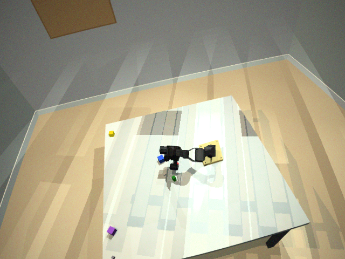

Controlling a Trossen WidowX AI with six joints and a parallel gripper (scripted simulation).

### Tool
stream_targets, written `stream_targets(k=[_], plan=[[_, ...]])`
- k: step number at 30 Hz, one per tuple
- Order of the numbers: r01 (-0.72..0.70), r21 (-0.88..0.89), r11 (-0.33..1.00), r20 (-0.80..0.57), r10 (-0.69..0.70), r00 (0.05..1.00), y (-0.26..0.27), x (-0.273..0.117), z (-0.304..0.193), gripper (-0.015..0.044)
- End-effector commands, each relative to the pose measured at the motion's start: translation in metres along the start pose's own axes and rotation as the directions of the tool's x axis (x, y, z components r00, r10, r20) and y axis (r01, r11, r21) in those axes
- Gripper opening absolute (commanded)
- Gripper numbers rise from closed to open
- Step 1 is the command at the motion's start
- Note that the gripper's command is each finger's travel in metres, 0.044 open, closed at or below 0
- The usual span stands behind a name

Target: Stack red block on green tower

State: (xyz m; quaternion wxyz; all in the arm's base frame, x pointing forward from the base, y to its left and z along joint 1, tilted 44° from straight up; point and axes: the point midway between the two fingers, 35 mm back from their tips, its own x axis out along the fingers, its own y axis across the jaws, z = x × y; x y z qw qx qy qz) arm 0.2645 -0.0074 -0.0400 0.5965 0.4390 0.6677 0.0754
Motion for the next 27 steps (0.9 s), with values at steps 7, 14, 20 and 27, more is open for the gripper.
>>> stream_targets(k=[7,14,20,27], plan=[[-0.005,0.003,1.000,0.001,0.005,1.000,0.0006,0.0003,0.0002,0.0414],[-0.005,0.003,1.000,0.001,0.005,1.000,0.0006,0.0003,0.0002,0.0230],[-0.005,0.003,1.000,0.001,0.005,1.000,0.0006,0.0003,0.0002,0.0092],[-0.005,0.003,1.000,0.001,0.005,1.000,0.0006,0.0003,0.0002,0.0045]])
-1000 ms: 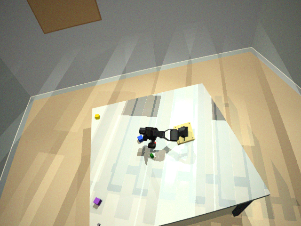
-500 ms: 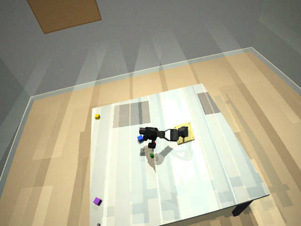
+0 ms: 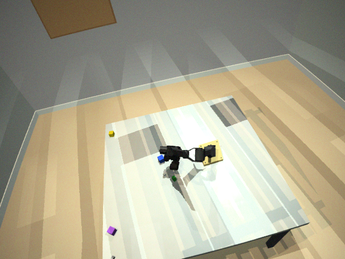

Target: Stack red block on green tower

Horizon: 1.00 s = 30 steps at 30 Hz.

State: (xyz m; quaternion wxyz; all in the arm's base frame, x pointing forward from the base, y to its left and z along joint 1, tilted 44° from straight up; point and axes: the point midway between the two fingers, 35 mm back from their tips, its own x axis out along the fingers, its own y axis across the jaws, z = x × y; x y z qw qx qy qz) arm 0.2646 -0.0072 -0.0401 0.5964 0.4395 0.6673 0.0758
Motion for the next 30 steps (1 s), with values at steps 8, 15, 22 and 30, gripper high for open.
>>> stream_targets(k=[8,15,22,30], plan=[[-0.002,0.003,1.000,0.002,0.002,1.000,0.000,-0.023,0.001,0.0000],[-0.001,0.003,1.000,0.002,0.001,1.000,-0.001,-0.060,0.001,0.0000],[0.000,0.003,1.000,0.002,0.000,1.000,-0.001,-0.097,0.001,0.0000],[0.001,0.004,1.000,0.002,-0.001,1.000,-0.001,-0.118,0.000,0.0000]])
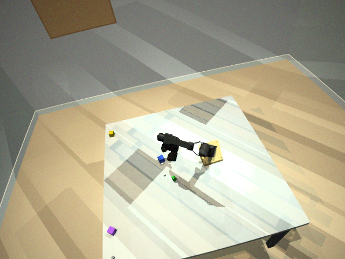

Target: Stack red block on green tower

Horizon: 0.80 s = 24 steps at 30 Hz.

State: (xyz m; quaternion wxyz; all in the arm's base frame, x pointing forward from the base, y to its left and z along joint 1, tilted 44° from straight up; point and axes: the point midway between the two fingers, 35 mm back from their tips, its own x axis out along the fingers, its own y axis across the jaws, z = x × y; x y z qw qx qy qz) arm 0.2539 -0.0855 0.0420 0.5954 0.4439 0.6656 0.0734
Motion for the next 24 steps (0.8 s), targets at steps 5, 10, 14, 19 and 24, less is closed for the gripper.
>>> stream_targets(k=[5,10,14,19,24], plan=[[0.006,-0.005,1.000,-0.001,-0.006,1.000,0.001,-0.005,0.000,0.0000],[0.012,-0.004,1.000,0.003,-0.012,1.000,0.029,-0.006,0.005,0.0000],[0.013,-0.004,1.000,0.005,-0.013,1.000,0.057,-0.006,0.007,0.0000],[0.009,-0.005,1.000,0.004,-0.009,1.000,0.092,-0.006,0.005,0.0000],[0.001,-0.007,1.000,-0.001,-0.001,1.000,0.127,-0.005,-0.001,0.0000]])
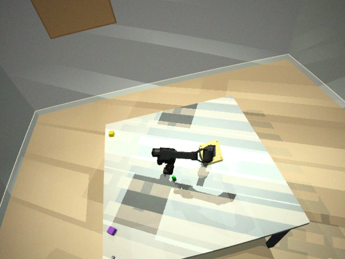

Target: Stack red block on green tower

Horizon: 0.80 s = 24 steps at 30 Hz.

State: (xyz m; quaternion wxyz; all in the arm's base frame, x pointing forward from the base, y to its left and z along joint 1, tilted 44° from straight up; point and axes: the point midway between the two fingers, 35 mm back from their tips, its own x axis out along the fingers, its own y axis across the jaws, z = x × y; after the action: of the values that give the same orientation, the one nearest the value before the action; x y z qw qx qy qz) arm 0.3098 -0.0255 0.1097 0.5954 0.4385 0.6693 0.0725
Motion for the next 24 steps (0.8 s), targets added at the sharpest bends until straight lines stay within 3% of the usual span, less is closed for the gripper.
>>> stream_targets(k=[1,24], plan=[[-0.012,-0.002,1.000,0.003,0.012,1.000,0.024,-0.002,-0.005,0.0000],[-0.014,-0.003,1.000,0.002,0.014,1.000,0.027,0.061,-0.006,0.0000]])
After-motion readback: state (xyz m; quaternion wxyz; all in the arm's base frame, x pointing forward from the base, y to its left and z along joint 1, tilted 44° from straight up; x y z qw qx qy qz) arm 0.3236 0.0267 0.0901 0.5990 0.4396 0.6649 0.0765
